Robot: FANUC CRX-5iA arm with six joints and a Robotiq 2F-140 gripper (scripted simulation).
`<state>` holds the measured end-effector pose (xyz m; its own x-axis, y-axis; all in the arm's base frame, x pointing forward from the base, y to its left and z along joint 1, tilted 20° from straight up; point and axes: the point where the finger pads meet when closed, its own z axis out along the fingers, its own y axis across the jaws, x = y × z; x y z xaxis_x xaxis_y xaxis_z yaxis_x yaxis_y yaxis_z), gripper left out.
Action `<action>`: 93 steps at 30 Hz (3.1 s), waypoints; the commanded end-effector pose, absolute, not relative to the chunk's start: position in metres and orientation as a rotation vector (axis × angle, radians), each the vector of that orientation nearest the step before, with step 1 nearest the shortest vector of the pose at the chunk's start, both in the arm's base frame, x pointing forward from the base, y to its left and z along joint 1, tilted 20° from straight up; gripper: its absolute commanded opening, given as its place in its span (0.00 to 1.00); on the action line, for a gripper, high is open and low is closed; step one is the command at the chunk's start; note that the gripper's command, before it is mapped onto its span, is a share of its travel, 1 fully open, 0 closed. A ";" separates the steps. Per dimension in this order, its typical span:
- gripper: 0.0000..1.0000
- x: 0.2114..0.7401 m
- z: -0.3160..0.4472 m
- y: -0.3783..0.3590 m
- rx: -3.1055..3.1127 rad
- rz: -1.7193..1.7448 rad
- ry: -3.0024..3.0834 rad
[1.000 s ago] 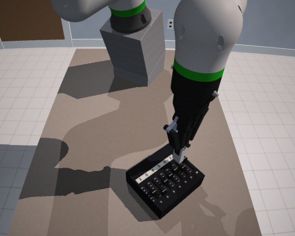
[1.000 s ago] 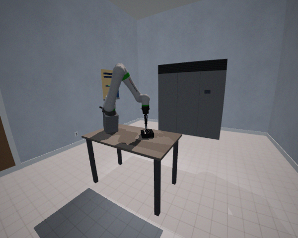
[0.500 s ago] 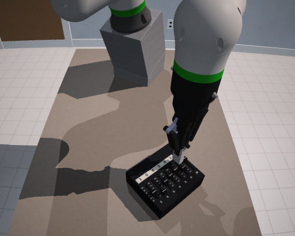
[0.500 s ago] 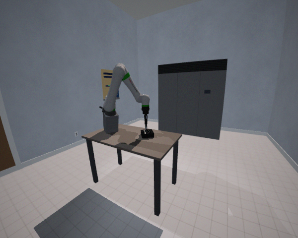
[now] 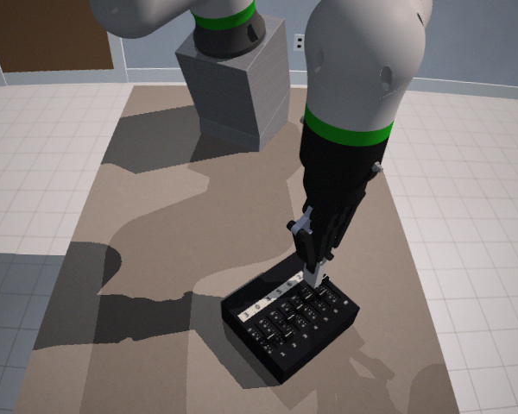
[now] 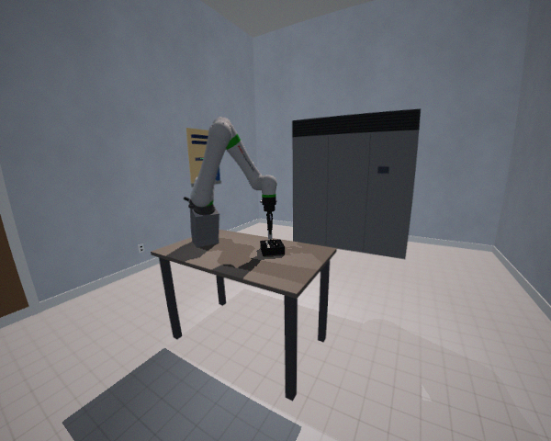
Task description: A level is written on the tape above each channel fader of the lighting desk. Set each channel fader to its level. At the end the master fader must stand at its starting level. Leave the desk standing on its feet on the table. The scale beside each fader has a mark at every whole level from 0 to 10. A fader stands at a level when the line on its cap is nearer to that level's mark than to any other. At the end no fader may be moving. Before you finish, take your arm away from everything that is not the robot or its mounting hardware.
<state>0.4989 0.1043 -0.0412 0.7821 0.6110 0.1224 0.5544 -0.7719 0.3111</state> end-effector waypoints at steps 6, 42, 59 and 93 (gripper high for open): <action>0.00 0.499 -0.041 0.104 2.716 0.317 0.905; 0.00 0.502 -0.049 0.103 2.716 0.317 0.905; 0.00 0.502 -0.052 0.102 2.716 0.317 0.905; 0.00 0.511 -0.051 0.109 2.716 0.317 0.905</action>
<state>0.5097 0.1080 -0.0514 0.7822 0.6109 0.1223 0.5543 -0.7720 0.3111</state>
